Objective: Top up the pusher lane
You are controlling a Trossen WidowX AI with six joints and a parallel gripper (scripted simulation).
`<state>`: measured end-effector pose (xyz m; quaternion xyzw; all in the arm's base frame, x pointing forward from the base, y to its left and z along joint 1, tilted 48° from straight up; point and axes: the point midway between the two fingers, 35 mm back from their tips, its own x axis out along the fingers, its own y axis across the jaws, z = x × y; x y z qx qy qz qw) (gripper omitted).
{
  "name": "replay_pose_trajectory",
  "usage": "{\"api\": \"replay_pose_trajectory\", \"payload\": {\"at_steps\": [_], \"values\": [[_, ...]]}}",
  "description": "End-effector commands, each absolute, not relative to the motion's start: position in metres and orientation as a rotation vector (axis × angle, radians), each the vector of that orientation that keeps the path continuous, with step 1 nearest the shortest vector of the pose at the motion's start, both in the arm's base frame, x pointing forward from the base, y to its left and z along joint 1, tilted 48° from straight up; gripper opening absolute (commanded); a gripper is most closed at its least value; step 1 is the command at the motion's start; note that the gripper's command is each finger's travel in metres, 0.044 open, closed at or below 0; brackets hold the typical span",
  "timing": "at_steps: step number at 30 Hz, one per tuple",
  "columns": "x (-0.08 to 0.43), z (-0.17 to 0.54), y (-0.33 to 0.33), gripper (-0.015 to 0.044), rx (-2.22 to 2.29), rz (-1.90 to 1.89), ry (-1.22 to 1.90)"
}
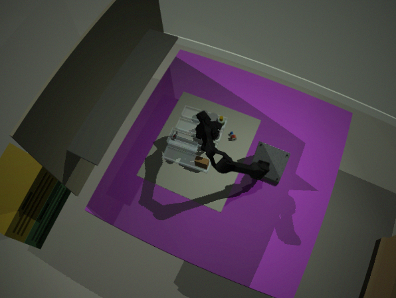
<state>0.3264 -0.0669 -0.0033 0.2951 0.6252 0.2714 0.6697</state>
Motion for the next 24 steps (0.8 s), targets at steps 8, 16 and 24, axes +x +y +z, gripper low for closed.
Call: {"api": "replay_pose_trajectory", "payload": {"at_steps": [8, 16, 24], "values": [[0.3349, -0.002, -0.0671, 0.0, 0.659, 0.612, 1.377], [0.3352, -0.0037, -0.0653, 0.0, 0.659, 0.612, 1.377], [0.3354, -0.0053, -0.0635, 0.0, 0.659, 0.612, 1.377]]}}
